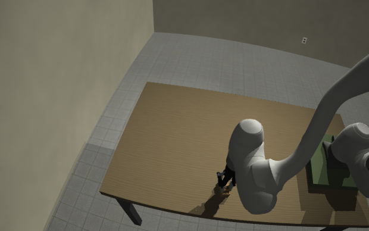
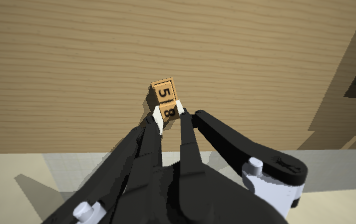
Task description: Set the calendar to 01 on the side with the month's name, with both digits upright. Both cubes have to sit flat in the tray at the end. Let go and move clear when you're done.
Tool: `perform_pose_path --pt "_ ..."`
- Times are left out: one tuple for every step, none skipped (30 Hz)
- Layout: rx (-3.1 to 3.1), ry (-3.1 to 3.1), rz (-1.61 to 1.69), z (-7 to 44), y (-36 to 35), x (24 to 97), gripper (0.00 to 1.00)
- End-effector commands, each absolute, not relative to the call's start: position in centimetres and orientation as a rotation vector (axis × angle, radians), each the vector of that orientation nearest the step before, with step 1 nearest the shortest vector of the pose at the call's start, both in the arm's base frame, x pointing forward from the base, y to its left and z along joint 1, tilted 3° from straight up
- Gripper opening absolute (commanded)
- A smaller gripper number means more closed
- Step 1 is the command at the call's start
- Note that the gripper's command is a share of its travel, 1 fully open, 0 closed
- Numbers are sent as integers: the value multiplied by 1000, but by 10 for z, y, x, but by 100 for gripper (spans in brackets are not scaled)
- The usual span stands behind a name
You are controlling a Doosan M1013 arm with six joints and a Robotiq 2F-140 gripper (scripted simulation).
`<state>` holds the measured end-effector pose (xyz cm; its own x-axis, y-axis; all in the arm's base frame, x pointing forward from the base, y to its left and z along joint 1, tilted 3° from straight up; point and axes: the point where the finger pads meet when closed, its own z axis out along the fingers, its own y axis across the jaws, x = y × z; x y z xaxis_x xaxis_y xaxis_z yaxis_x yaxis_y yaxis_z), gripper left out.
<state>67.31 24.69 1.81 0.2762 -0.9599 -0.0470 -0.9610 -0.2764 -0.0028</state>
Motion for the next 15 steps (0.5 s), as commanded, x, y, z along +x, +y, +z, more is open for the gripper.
perform_pose_path --pt "-2485 1871 56 36 246 673 25" --pt "-2485 1871 56 43 246 673 25" --pt "-2485 1871 56 51 245 673 25" --pt "-2485 1871 56 59 245 674 25" --pt "-2485 1871 56 66 245 674 25" --pt "-2485 1871 56 74 244 674 25" --pt "-2485 1871 56 81 244 674 25" --pt "-2485 1871 56 87 244 674 25" --pt "-2485 1871 56 92 244 674 25" --pt "-2485 1871 56 92 244 674 25" --pt "-2485 1871 56 92 244 674 25" --pt "-2485 1871 56 97 243 674 25" --pt "-2485 1871 56 100 243 674 25" --pt "-2485 1871 56 102 243 674 25" --pt "-2485 1871 56 103 243 674 25"
